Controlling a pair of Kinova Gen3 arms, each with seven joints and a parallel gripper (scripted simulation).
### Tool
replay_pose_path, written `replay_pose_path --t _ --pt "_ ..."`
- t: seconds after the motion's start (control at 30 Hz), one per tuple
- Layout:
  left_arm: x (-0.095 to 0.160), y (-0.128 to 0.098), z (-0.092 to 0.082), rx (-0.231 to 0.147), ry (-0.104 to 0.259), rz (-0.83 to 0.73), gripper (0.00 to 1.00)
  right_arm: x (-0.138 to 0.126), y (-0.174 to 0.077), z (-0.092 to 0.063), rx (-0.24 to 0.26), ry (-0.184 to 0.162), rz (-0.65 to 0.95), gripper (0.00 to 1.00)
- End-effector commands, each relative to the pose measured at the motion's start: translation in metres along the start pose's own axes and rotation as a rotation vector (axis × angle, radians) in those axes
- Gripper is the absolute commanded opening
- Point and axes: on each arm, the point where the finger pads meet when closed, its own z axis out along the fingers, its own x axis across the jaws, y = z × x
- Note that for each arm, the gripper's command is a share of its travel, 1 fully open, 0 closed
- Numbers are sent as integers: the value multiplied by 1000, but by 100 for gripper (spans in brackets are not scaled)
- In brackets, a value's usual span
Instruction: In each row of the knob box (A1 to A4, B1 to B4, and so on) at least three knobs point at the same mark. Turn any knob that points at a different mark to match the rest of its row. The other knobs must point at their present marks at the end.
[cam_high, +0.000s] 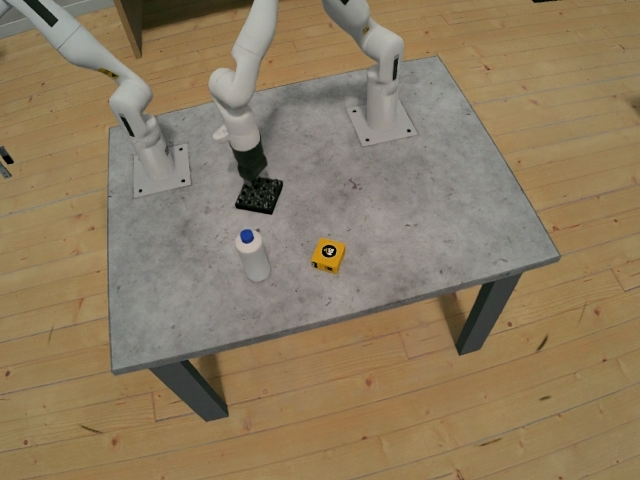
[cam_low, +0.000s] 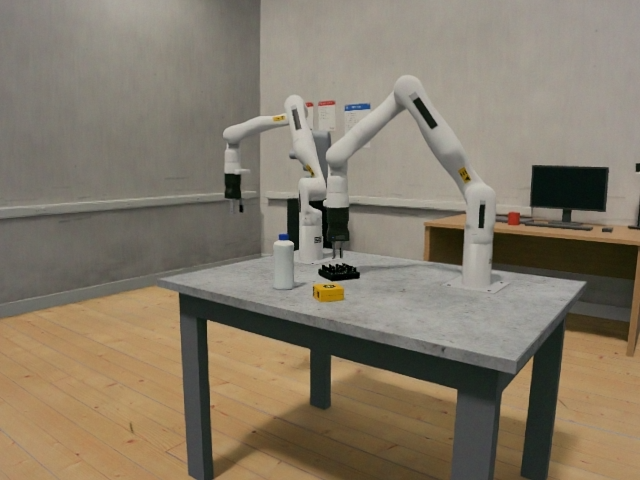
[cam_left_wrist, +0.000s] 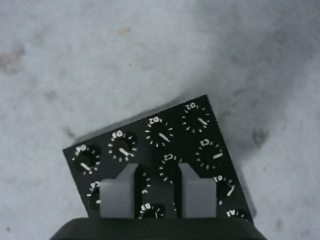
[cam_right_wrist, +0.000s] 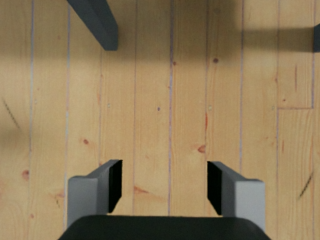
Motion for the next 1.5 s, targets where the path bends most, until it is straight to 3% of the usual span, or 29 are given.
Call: replay_pose_path --t 0.0,0.47,0.53,0.73,1.47 --pt "1 -1 -1 3 1 46 46 0 0 -1 -2 0 0 100" --pt "14 -4 0 6 22 584 46 0 0 -1 -2 0 0 100" --pt "14 -4 0 6 22 584 46 0 0 -1 -2 0 0 100" --pt "17 -4 -1 9 25 851 46 0 0 -1 -2 0 0 100" --pt "12 3 -10 10 11 1691 46 0 0 -1 -2 0 0 100"
